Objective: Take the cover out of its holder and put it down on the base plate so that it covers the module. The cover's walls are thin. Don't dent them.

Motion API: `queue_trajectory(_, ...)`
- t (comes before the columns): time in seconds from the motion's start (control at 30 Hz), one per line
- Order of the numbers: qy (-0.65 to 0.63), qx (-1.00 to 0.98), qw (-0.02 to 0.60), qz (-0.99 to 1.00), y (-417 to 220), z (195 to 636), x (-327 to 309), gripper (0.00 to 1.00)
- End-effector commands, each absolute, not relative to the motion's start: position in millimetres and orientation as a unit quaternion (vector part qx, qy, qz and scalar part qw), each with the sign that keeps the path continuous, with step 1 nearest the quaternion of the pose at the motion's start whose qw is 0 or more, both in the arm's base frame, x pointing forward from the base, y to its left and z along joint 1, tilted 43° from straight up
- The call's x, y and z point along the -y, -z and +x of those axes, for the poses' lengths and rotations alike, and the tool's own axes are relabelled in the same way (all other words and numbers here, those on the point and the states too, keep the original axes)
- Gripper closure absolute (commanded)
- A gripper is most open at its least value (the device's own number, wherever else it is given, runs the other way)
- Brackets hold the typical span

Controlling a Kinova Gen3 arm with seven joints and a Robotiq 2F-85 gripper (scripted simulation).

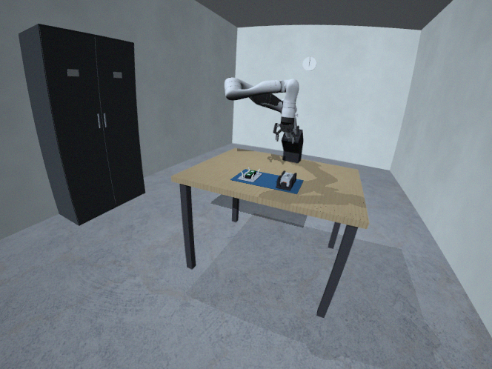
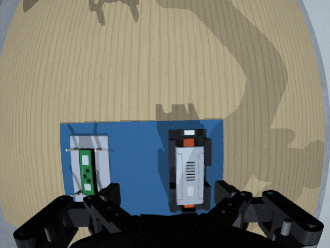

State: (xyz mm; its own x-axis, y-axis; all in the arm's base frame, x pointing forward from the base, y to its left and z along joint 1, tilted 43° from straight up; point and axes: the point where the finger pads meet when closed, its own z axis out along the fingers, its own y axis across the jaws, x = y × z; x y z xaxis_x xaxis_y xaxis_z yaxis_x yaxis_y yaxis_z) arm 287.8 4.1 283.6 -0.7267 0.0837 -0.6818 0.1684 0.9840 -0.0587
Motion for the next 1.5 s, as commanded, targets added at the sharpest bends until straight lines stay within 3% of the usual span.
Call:
queue_trajectory(0.0,0.055,-0.929,0.36,0.068,-282,288,-5,0.0)
queue_trajectory(0.43,0.055,-0.929,0.36,0.068,-256,340,-18,0.0)
queue_trajectory(0.67,0.055,-0.929,0.36,0.068,-256,340,-18,0.0)
queue_trajectory(1.0,0.055,-0.929,0.36,0.068,-229,393,-30,0.0)
queue_trajectory(1.47,0.056,-0.929,0.36,0.068,-204,416,-24,0.0)
